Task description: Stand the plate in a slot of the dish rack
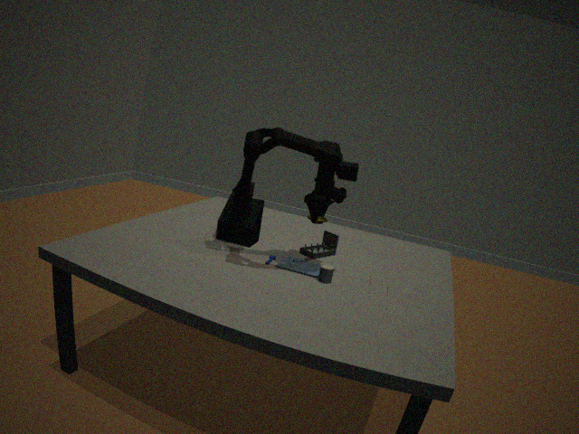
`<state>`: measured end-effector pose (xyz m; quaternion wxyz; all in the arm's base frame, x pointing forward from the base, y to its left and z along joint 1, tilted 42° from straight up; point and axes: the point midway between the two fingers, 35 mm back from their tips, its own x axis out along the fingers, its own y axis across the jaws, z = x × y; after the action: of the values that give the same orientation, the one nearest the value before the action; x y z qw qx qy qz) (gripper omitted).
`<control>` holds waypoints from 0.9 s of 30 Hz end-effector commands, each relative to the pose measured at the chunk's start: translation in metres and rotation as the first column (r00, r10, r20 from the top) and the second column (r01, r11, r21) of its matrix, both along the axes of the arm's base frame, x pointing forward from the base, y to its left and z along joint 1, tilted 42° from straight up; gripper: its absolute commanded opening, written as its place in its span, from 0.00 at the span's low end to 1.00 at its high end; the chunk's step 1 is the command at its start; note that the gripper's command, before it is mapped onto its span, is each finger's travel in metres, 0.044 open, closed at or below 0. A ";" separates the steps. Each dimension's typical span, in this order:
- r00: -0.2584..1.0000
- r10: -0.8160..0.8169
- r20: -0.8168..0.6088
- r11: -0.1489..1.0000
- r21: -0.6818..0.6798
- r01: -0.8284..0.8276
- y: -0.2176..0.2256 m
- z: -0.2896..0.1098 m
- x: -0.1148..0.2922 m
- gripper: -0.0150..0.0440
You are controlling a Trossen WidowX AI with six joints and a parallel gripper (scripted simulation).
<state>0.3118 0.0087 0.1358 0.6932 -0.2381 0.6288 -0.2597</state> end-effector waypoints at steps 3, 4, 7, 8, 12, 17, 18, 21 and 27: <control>1.000 -0.001 0.008 1.000 0.002 0.001 0.010 0.011 -0.001 0.25; 1.000 -0.005 0.012 1.000 0.002 0.005 0.011 0.010 -0.001 0.25; 0.996 -0.061 0.061 0.998 0.015 0.060 0.026 -0.003 -0.009 0.25; 0.993 -0.086 0.081 0.996 0.021 0.084 0.031 -0.008 -0.013 0.25; 0.969 -0.186 0.163 0.982 0.045 0.181 0.053 -0.029 -0.030 0.25; 0.924 -0.291 0.250 0.957 0.072 0.282 0.073 -0.051 -0.052 0.25; 0.921 -0.294 0.253 0.956 0.073 0.285 0.073 -0.051 -0.053 0.25; 0.921 -0.294 0.253 0.956 0.073 0.285 0.073 -0.051 -0.053 0.25; 0.943 -0.287 0.170 0.957 0.092 0.275 0.067 -0.061 -0.054 0.25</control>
<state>0.2606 0.0812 0.0820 0.7239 -0.0951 0.5781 -0.3644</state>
